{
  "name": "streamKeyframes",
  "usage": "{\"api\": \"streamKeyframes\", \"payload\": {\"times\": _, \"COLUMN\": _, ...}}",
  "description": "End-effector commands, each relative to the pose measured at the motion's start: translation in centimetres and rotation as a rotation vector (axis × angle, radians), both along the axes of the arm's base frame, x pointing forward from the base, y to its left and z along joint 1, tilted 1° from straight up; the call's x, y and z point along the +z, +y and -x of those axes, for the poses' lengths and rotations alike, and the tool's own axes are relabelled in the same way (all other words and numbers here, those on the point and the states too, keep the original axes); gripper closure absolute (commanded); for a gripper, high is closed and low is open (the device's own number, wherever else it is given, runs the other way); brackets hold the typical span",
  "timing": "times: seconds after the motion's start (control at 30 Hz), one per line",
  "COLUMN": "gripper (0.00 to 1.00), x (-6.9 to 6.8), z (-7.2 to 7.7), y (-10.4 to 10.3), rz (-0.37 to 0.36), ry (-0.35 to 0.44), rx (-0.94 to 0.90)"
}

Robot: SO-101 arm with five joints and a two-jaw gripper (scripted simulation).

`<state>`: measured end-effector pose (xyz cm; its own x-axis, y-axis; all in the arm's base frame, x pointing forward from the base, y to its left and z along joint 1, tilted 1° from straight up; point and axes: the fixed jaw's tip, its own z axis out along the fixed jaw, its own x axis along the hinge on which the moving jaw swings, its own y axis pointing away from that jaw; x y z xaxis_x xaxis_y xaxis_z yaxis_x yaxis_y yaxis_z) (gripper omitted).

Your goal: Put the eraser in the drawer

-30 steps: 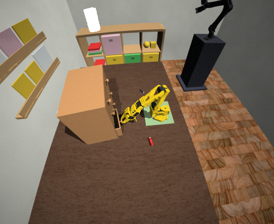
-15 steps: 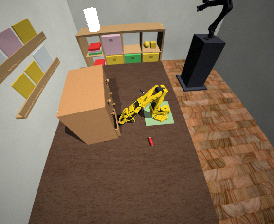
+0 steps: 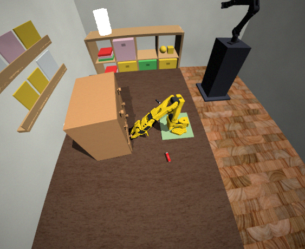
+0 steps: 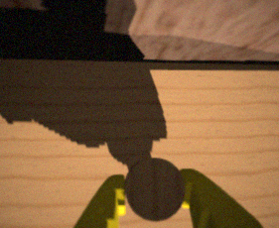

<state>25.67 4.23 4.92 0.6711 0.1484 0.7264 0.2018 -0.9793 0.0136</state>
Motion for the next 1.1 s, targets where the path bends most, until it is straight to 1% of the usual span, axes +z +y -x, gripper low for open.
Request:
{"api": "streamKeyframes", "payload": {"times": 0.0, "gripper": 1.0, "x": -0.02, "z": -0.39, "y": 0.24, "rz": -0.01, "ry": -0.001, "rx": 0.001}}
{"api": "streamKeyframes", "payload": {"times": 0.27, "gripper": 1.0, "x": -0.02, "z": -0.89, "y": 0.3, "rz": -0.01, "ry": -0.001, "rx": 0.0}}
{"api": "streamKeyframes", "payload": {"times": 1.07, "gripper": 1.0, "x": -0.02, "z": -0.82, "y": 0.29, "rz": -0.009, "ry": -0.001, "rx": 0.001}}
